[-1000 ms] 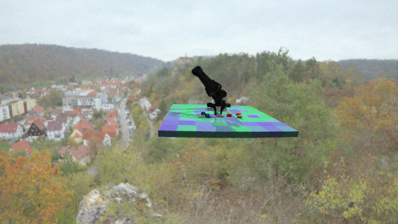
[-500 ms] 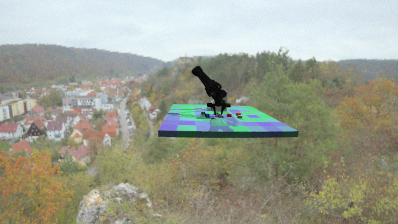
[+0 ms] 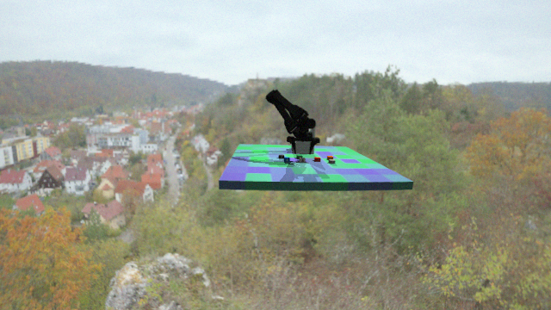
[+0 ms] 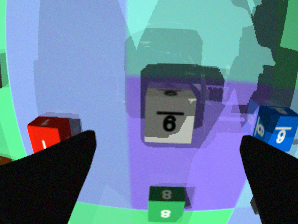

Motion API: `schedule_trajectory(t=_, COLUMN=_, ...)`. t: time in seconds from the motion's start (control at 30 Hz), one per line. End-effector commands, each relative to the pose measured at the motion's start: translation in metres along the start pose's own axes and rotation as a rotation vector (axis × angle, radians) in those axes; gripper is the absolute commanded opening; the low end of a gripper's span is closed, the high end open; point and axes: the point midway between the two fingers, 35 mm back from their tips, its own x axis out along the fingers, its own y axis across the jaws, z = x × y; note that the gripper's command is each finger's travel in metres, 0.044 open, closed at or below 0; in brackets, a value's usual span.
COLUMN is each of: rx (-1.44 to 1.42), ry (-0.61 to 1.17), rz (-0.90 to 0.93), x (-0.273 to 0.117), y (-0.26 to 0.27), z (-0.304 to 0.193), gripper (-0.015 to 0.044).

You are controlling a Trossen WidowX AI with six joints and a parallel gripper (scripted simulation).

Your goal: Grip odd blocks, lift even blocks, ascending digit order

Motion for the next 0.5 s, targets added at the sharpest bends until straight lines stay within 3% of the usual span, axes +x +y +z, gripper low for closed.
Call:
schedule_trajectory(t=0.0, rx=0.006, ry=0.003, rz=0.012, x=-0.008, y=0.01, z=0.001, gripper=0.04)
schedule_trajectory(t=0.2, rx=-0.004, ry=-0.004, rz=0.06, x=-0.05, y=0.114, z=-0.005, gripper=0.04)
schedule_trajectory(t=0.47, rx=0.005, ry=0.008, rz=0.027, x=-0.09, y=0.23, z=-0.067, gripper=0.04)
